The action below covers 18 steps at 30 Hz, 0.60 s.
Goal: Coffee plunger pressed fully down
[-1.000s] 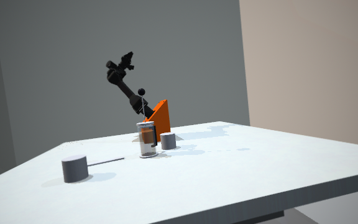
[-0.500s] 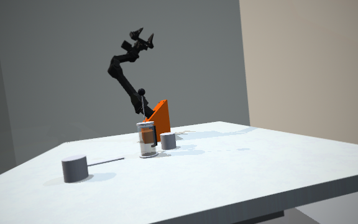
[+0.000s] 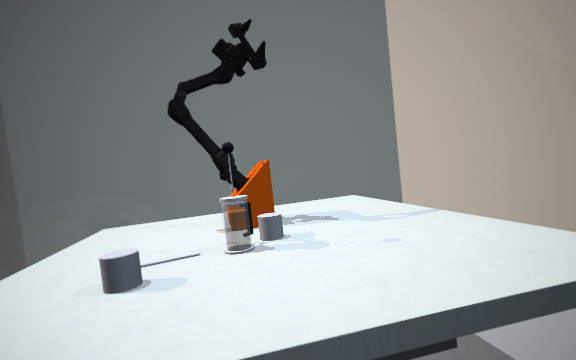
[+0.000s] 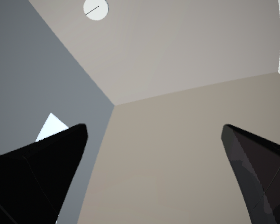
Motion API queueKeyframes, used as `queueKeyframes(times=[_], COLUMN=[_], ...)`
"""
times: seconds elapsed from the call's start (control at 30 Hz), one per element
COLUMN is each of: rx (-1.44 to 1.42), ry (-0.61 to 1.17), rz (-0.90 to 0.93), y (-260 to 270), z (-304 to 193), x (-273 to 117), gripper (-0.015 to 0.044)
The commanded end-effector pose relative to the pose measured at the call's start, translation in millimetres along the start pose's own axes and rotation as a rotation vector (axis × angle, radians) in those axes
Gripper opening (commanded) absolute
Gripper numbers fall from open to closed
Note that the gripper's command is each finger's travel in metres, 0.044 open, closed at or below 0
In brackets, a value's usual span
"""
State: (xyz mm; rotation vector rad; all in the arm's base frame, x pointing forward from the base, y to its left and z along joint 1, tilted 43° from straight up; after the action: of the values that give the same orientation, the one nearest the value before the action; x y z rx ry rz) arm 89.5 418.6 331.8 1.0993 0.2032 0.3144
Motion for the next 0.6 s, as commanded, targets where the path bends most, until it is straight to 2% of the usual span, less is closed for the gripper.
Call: queueKeyframes(times=[0.0, 0.3, 0.57], rx=[-0.299, -0.927, -1.396], ry=[-0.093, -0.184, -0.07], rz=[-0.101, -0.444, -0.832], y=[-36.6, -133.0, -226.0], z=[39.8, 143.2, 239.6], x=[46.7, 110.8, 114.1], gripper=[0.044, 0.044, 0.044])
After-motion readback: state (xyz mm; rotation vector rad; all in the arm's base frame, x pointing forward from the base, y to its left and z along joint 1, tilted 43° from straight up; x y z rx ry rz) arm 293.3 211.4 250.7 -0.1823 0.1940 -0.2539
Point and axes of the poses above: the point midway between the two fingers, 35 mm back from their tips, its own x axis out along the fingers, its own y axis across the jaws, z = x × y, the point moved 2 cm from there along -x, back along the fingers, and after that the axes turned 7 degrees about -x, right-handed, at the moved point
